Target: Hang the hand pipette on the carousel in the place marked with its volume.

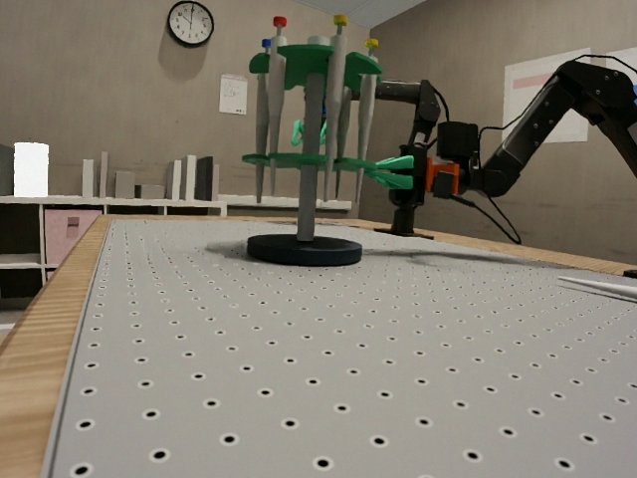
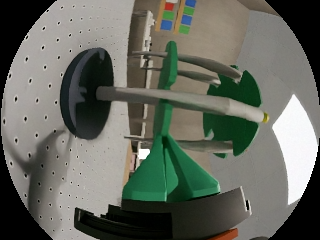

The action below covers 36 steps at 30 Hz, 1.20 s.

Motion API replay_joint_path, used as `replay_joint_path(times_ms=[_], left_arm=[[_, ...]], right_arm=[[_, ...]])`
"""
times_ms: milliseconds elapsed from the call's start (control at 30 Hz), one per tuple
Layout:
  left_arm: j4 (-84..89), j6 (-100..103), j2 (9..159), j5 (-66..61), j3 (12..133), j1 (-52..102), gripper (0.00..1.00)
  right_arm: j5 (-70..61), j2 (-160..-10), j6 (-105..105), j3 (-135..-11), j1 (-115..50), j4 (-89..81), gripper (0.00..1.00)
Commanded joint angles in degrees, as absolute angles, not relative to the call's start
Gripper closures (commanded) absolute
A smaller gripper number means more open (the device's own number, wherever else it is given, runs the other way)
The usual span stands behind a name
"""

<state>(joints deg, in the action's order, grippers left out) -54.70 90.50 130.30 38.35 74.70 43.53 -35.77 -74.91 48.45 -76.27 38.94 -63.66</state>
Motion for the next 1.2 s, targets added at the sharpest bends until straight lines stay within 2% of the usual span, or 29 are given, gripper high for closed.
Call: replay_joint_path(times_ms=[0,1167], left_arm=[[-56.6,89.5,126.7,31.4,71.6,41.3,1.0],[-57.1,89.5,125.6,28.6,71.5,39.7,1.0]], right_arm=[[-37.1,-75.5,49.0,-76.8,39.6,-63.1,0.0],[-37.1,-75.5,49.0,-76.8,39.6,-63.1,0.0]])
